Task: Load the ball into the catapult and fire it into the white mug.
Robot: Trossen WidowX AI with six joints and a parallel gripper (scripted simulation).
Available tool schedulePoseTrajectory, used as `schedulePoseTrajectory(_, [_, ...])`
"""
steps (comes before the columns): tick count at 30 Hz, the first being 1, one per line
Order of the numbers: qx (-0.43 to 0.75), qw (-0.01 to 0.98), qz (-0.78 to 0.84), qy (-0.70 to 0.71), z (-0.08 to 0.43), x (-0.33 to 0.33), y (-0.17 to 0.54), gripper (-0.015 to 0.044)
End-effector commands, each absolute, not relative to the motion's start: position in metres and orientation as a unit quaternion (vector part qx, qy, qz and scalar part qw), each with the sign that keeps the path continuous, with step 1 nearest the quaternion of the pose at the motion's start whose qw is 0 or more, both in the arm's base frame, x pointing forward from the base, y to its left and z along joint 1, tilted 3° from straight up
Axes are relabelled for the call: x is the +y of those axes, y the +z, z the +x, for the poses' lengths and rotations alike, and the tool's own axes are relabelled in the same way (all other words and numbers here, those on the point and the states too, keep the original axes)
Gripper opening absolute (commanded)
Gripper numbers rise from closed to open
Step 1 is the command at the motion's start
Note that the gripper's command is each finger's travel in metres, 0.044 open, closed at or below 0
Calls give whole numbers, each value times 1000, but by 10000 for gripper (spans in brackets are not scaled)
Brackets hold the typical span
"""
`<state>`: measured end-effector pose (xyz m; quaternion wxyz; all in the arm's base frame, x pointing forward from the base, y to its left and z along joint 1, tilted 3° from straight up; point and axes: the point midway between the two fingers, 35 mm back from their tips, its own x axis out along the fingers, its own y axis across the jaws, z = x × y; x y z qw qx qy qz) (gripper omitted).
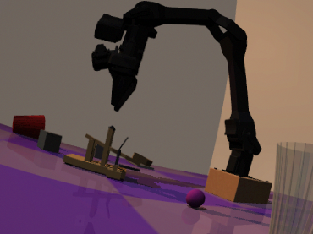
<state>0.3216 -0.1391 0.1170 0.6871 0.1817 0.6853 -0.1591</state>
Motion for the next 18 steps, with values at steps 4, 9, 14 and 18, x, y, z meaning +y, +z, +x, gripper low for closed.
schedulePoseTrajectory(4, [688, 685, 182, -155, 355, -156, 98, 440])
schedulePoseTrajectory(9, [688, 685, 182, -155, 356, -155, 61, 440])
schedulePoseTrajectory(14, [688, 685, 182, -155, 356, -155, 51, 440])
schedulePoseTrajectory(18, [688, 685, 182, -155, 356, -155, 49, 440])
